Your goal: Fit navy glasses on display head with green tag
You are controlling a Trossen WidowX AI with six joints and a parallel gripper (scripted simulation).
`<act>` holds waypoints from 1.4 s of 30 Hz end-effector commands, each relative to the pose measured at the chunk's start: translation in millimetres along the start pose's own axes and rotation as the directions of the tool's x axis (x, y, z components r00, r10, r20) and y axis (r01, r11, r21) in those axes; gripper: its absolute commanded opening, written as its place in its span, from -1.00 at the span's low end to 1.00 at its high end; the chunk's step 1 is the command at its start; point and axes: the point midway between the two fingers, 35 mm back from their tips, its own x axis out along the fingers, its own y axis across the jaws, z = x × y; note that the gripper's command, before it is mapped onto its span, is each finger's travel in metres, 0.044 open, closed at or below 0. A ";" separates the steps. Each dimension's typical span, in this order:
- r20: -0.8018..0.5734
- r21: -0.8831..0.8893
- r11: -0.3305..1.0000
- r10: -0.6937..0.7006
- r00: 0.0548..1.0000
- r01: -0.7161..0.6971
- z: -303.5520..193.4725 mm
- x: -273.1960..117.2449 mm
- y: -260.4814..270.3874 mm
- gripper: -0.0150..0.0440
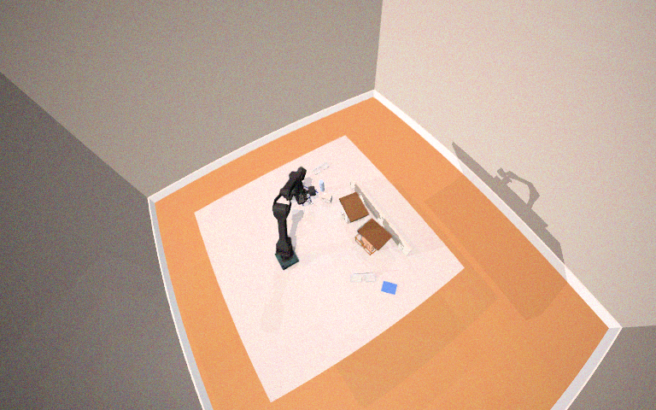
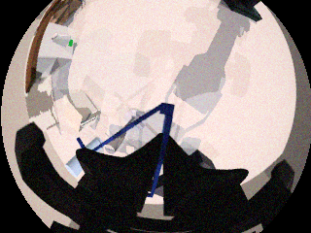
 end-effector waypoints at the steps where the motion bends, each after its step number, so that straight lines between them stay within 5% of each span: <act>1: 0.000 -0.001 1.000 0.003 1.000 -0.003 -3.6 -0.4 -2.5 -0.49; 42: -0.002 0.000 1.000 0.002 1.000 -0.002 -28.3 -0.7 -17.5 -0.49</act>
